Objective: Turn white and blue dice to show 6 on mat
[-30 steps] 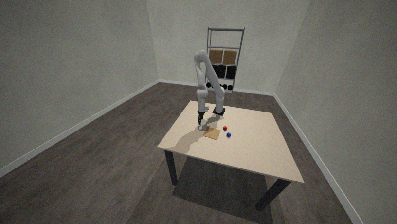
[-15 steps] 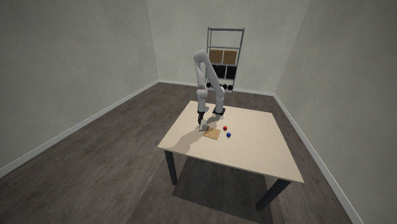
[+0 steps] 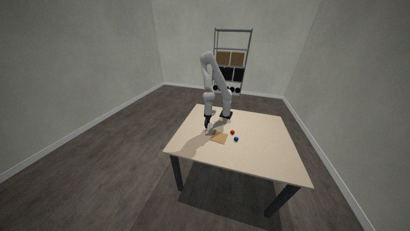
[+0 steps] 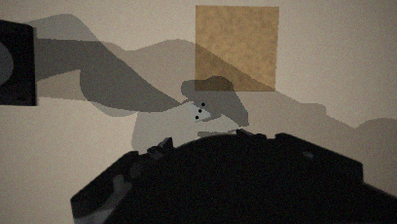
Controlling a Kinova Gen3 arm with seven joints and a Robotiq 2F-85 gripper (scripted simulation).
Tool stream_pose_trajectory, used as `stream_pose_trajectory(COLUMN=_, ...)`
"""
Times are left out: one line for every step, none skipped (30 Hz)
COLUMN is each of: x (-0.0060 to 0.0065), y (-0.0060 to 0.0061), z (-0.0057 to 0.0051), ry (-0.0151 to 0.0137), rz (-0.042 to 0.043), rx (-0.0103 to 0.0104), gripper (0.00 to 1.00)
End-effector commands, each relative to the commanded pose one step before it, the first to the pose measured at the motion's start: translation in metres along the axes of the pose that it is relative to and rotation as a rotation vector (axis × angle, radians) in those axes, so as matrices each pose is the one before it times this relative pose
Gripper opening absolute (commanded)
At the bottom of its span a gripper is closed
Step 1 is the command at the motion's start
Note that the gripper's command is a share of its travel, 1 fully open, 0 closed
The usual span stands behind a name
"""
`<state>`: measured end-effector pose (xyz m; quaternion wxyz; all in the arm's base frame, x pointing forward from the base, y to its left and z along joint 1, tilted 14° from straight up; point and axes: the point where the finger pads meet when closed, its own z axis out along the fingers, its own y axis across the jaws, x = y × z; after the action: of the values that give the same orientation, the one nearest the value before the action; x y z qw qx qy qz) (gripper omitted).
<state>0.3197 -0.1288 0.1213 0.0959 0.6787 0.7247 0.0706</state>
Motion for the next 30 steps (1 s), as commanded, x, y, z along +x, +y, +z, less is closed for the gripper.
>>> stream_pose_trajectory(x=0.00224, y=-0.00047, z=0.00081, ry=0.00356, rz=0.00067, rx=-0.00115, gripper=1.0)
stream_pose_trajectory(x=0.00038, y=-0.00003, z=0.0, ry=0.0, rz=0.0, rx=0.0, gripper=1.0)
stream_pose_trajectory(x=0.00047, y=-0.00004, z=0.0, ry=0.0, rz=0.0, rx=0.0, gripper=1.0)
stream_pose_trajectory(x=0.0, y=0.0, z=0.0, ry=0.0, rz=0.0, rx=0.0, gripper=1.0)
stream_pose_trajectory(x=0.0, y=0.0, z=0.0, ry=0.0, rz=0.0, rx=0.0, gripper=1.0)
stream_pose_trajectory(x=0.00058, y=-0.00005, z=0.0, ry=0.0, rz=0.0, rx=0.0, gripper=1.0)
stream_pose_trajectory(x=0.00069, y=-0.00006, z=0.0, ry=0.0, rz=0.0, rx=0.0, gripper=1.0)
stream_pose_trajectory(x=0.00081, y=-0.00007, z=0.0, ry=0.0, rz=0.0, rx=0.0, gripper=1.0)
stream_pose_trajectory(x=0.00093, y=-0.00008, z=0.0, ry=0.0, rz=0.0, rx=0.0, gripper=1.0)
stream_pose_trajectory(x=0.00106, y=-0.00008, z=0.0, ry=0.0, rz=0.0, rx=0.0, gripper=1.0)
stream_pose_trajectory(x=0.00119, y=-0.00009, z=0.0, ry=0.0, rz=0.0, rx=0.0, gripper=1.0)
stream_pose_trajectory(x=0.00132, y=-0.00011, z=0.0, ry=0.0, rz=0.0, rx=0.0, gripper=1.0)
stream_pose_trajectory(x=0.00146, y=-0.00013, z=0.0, ry=0.0, rz=0.0, rx=0.0, gripper=1.0)
stream_pose_trajectory(x=0.00159, y=-0.00012, z=0.0, ry=0.0, rz=0.0, rx=0.0, gripper=1.0)
stream_pose_trajectory(x=0.00173, y=-0.00014, z=0.0, ry=0.0, rz=0.0, rx=0.0, gripper=1.0)
stream_pose_trajectory(x=0.00187, y=-0.00016, z=0.0, ry=0.0, rz=0.0, rx=0.0, gripper=1.0)
stream_pose_trajectory(x=0.00199, y=-0.00016, z=0.0, ry=0.0, rz=0.0, rx=0.00001, gripper=1.0)
stream_pose_trajectory(x=0.00213, y=-0.00018, z=0.0, ry=0.0, rz=0.0, rx=0.0, gripper=1.0)
stream_pose_trajectory(x=0.00226, y=-0.00018, z=0.0, ry=0.0, rz=0.0, rx=0.0, gripper=1.0)
stream_pose_trajectory(x=0.00239, y=-0.0002, z=0.0, ry=0.0, rz=0.0, rx=0.0, gripper=1.0)
stream_pose_trajectory(x=0.0, y=0.0, z=0.0, ry=0.0, rz=0.0, rx=0.0, gripper=1.0)
stream_pose_trajectory(x=0.0, y=0.0, z=0.0, ry=0.0, rz=0.0, rx=0.0, gripper=1.0)
stream_pose_trajectory(x=0.0025, y=-0.00021, z=0.0, ry=0.0, rz=0.0, rx=0.0, gripper=1.0)
stream_pose_trajectory(x=0.00263, y=-0.00022, z=0.0, ry=0.0, rz=0.0, rx=0.0, gripper=1.0)
stream_pose_trajectory(x=0.00273, y=-0.00022, z=0.0, ry=0.0, rz=0.0, rx=0.0, gripper=1.0)
stream_pose_trajectory(x=0.00284, y=-0.00025, z=0.0, ry=0.0, rz=0.0, rx=-0.00001, gripper=1.0)
stream_pose_trajectory(x=0.00293, y=-0.00024, z=0.0, ry=0.0, rz=0.0, rx=0.00001, gripper=1.0)
stream_pose_trajectory(x=0.00303, y=-0.00026, z=0.0, ry=0.0, rz=0.0, rx=0.0, gripper=1.0)
stream_pose_trajectory(x=0.00312, y=-0.00026, z=0.0, ry=0.0, rz=0.0, rx=0.0, gripper=1.0)
stream_pose_trajectory(x=0.00319, y=-0.00026, z=0.0, ry=0.0, rz=0.0, rx=0.00001, gripper=1.0)
